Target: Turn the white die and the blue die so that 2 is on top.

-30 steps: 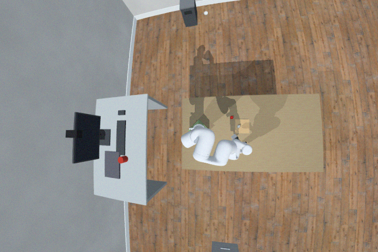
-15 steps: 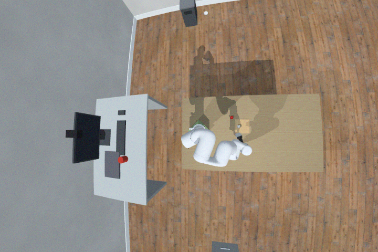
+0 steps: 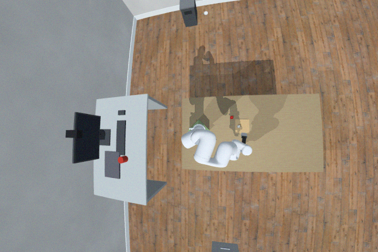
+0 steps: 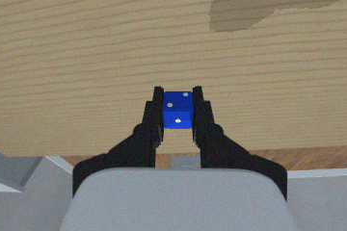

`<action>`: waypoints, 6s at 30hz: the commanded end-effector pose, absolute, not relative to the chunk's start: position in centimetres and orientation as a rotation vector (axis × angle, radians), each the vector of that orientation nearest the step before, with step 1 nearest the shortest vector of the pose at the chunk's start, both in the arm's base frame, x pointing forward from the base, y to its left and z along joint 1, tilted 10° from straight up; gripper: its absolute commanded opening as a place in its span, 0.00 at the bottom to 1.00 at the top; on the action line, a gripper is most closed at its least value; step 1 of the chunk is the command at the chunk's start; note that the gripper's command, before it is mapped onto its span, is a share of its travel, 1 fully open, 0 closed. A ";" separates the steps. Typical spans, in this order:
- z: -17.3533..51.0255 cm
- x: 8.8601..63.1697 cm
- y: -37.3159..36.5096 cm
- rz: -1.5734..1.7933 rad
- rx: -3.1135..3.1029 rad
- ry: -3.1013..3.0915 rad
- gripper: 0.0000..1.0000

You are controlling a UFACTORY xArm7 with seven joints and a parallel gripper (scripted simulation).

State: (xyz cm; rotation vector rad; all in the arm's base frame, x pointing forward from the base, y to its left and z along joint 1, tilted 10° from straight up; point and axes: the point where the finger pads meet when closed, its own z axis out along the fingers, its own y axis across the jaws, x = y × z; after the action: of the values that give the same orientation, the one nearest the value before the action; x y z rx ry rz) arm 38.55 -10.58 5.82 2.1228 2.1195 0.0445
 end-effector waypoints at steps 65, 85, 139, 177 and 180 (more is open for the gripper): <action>5.5 39.1 -10.8 0.710 2.828 1.190 0.21; 5.5 39.0 -10.9 1.054 2.805 1.211 0.21; -1.0 39.6 -12.0 1.744 2.648 1.218 0.21; -1.8 39.7 -12.1 1.744 2.648 1.218 0.21; -1.8 39.7 -12.1 1.744 2.648 1.218 0.21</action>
State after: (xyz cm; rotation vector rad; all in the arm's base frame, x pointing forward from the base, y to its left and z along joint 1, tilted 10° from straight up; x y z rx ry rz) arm 39.61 -12.04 -1.86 2.6511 1.2161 1.7442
